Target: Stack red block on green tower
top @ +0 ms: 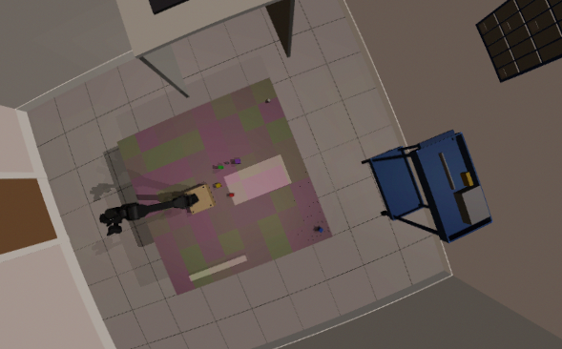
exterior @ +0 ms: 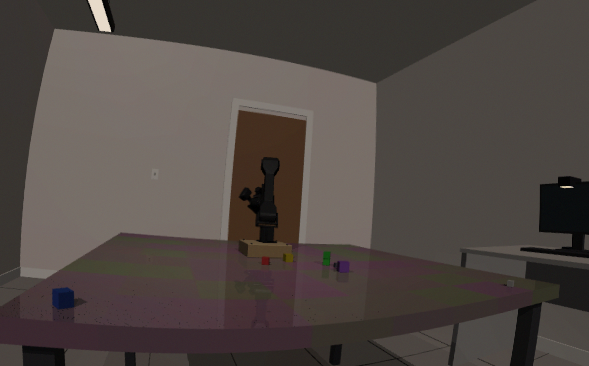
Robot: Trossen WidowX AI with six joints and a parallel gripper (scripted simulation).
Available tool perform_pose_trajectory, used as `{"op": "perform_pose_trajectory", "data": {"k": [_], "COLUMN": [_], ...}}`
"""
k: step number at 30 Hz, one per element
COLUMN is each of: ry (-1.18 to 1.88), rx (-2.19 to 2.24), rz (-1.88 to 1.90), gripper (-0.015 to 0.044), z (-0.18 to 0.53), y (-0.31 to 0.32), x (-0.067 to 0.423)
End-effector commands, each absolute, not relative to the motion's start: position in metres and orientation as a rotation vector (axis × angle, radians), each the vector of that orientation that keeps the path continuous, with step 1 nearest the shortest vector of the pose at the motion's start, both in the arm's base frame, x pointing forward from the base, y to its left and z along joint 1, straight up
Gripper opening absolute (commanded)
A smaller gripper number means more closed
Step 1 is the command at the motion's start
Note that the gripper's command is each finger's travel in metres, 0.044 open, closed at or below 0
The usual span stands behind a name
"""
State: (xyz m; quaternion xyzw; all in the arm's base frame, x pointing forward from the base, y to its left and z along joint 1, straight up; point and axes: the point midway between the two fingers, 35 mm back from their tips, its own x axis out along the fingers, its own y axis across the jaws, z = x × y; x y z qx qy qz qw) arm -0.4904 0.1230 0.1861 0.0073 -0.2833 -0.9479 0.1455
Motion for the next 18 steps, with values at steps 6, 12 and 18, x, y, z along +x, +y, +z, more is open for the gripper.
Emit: {"op": "perform_pose_trajectory", "data": {"k": [6, 12, 18], "ry": [-0.861, -0.927, -1.002], "rx": [0.022, 0.028, 0.041], "rz": [-2.868, -3.046, -3.214], "gripper": [0.044, 0.044, 0.044], "z": [0.182, 0.176, 0.168], "y": [0.179, 0.249, 0.312], "x": [-0.474, -0.441, -0.397]}}
